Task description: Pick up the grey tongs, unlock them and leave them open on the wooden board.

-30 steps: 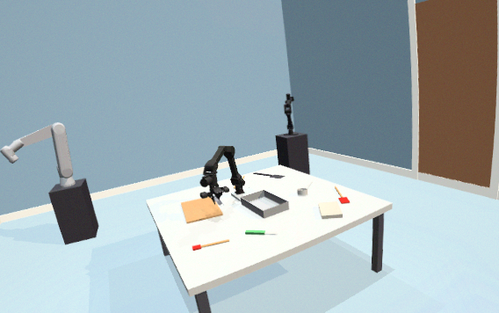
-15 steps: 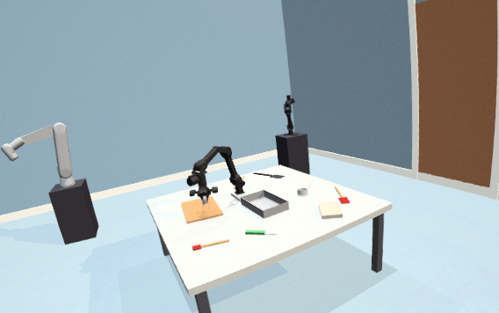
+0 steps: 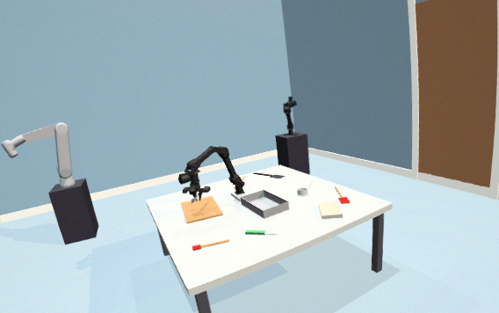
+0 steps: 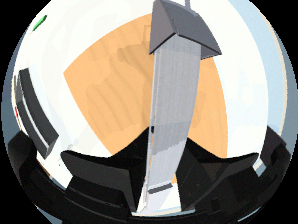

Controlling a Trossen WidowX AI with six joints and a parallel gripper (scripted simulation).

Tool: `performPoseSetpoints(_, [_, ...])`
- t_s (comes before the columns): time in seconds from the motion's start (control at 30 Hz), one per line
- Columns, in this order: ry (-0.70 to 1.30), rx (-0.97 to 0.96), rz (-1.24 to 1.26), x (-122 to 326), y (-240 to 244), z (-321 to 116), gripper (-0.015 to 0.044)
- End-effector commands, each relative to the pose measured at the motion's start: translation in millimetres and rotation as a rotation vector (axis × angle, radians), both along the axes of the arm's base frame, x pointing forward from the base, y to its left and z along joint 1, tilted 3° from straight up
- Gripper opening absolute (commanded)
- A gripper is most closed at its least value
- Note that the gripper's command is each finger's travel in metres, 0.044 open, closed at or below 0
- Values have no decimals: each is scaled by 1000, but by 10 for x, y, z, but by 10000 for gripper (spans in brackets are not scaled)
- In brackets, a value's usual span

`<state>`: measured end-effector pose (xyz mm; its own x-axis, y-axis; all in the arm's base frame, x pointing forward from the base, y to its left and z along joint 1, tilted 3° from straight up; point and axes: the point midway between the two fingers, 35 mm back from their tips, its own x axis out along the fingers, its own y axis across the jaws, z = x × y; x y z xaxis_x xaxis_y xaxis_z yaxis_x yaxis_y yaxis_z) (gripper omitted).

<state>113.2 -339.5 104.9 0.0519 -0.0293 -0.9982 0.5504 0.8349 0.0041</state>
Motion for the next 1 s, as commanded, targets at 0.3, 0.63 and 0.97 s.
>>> performPoseSetpoints(0.3, [-250, -117, -97, -15, -88, 189, -150])
performPoseSetpoints(0.63, [-557, -300, -150, -87, -145, 554, -150])
performPoseSetpoints(0.97, [-816, -491, -119, -209, -54, 972, -150])
